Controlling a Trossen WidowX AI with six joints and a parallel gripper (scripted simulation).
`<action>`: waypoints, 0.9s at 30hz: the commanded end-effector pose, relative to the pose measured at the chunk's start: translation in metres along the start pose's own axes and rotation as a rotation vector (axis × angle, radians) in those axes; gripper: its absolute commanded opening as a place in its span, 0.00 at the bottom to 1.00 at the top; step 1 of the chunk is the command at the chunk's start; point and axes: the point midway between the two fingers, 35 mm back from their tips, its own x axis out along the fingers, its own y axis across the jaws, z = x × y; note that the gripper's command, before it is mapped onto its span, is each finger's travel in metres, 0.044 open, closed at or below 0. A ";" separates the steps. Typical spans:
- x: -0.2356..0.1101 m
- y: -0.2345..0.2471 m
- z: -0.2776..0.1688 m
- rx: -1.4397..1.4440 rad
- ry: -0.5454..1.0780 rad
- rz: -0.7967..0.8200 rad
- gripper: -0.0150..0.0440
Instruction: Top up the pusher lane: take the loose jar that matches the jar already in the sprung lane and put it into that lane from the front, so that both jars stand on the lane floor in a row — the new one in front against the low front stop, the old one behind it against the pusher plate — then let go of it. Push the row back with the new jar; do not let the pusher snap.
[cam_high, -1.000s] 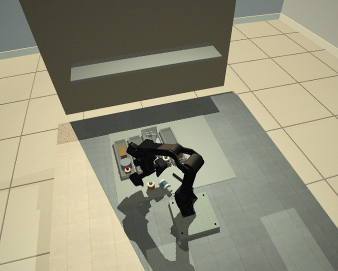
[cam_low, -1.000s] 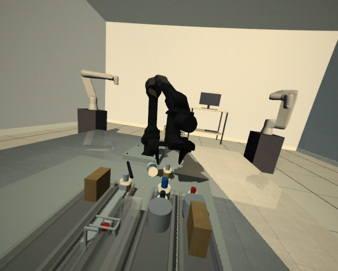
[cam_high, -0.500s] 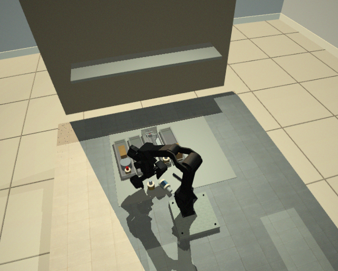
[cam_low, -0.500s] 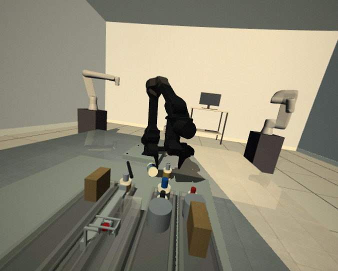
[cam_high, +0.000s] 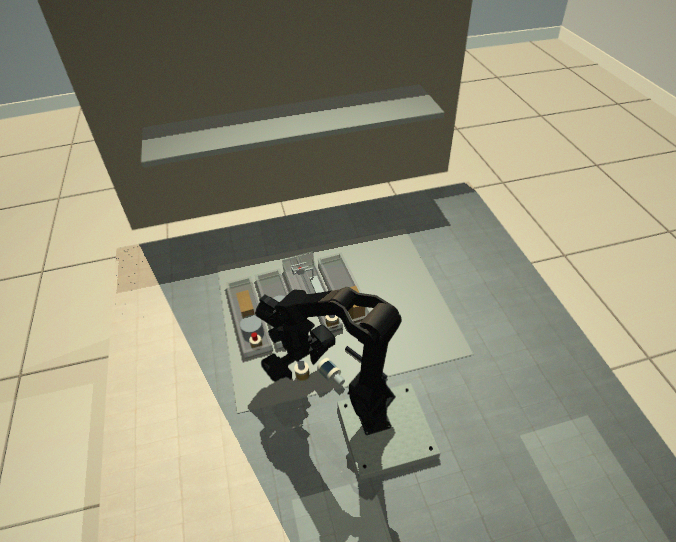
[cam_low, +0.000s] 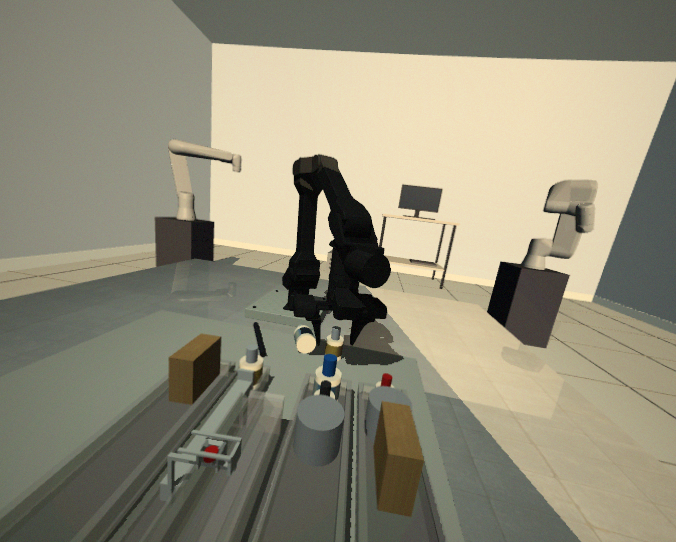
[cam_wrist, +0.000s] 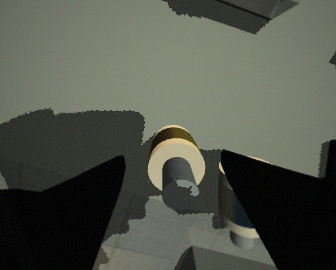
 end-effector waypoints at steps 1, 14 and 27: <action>0.002 -0.001 0.000 -0.003 0.001 -0.006 0.64; -0.001 -0.001 0.001 -0.003 0.001 -0.006 0.30; -0.066 0.003 0.008 -0.004 -0.001 -0.006 0.25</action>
